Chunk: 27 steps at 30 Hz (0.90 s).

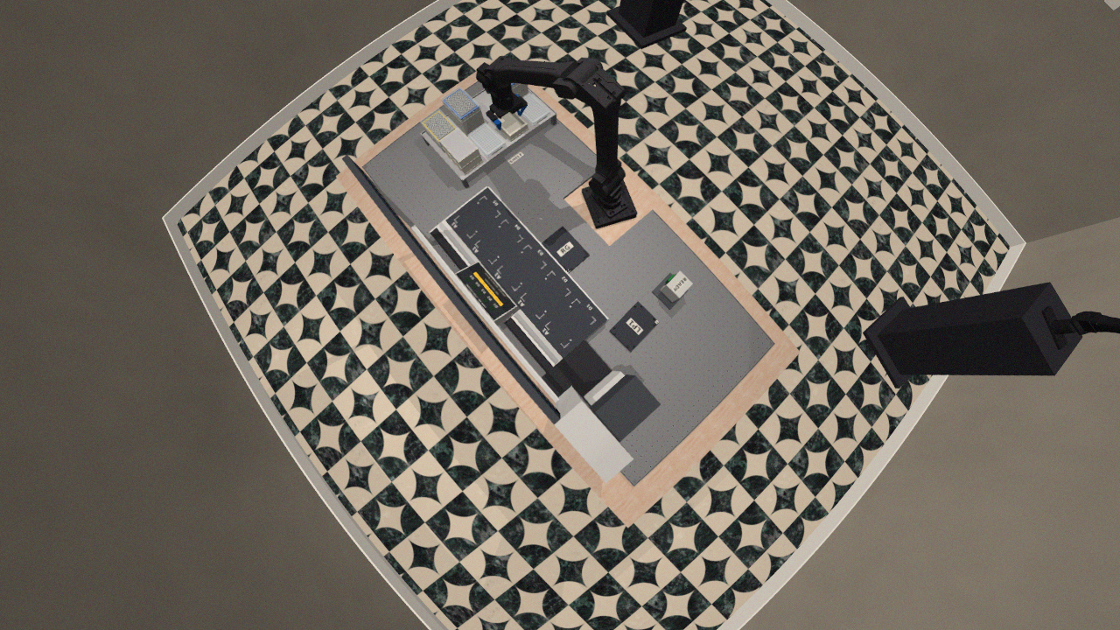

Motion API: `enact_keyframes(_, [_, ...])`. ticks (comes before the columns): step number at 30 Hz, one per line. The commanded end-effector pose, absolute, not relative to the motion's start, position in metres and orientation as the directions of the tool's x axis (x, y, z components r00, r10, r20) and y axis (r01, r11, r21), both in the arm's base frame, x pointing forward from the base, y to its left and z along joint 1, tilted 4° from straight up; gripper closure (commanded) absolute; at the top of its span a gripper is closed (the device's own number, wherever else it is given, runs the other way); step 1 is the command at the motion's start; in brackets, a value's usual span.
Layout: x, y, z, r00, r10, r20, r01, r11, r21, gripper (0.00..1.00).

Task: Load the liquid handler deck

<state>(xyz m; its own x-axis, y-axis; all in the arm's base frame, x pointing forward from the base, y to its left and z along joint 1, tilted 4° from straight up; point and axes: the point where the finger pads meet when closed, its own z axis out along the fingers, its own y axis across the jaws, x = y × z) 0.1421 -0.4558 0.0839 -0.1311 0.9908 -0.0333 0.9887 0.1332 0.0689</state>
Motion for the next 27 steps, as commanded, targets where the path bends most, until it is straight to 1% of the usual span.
enact_keyframes(1, [0.1514,-0.4592,0.0796,-0.138,0.989,-0.044,0.987,0.141,0.073,0.0])
enact_keyframes(27, [0.1533,-0.4652,0.0864,-0.138,0.989,-0.056,0.987,0.142,0.075,0.0])
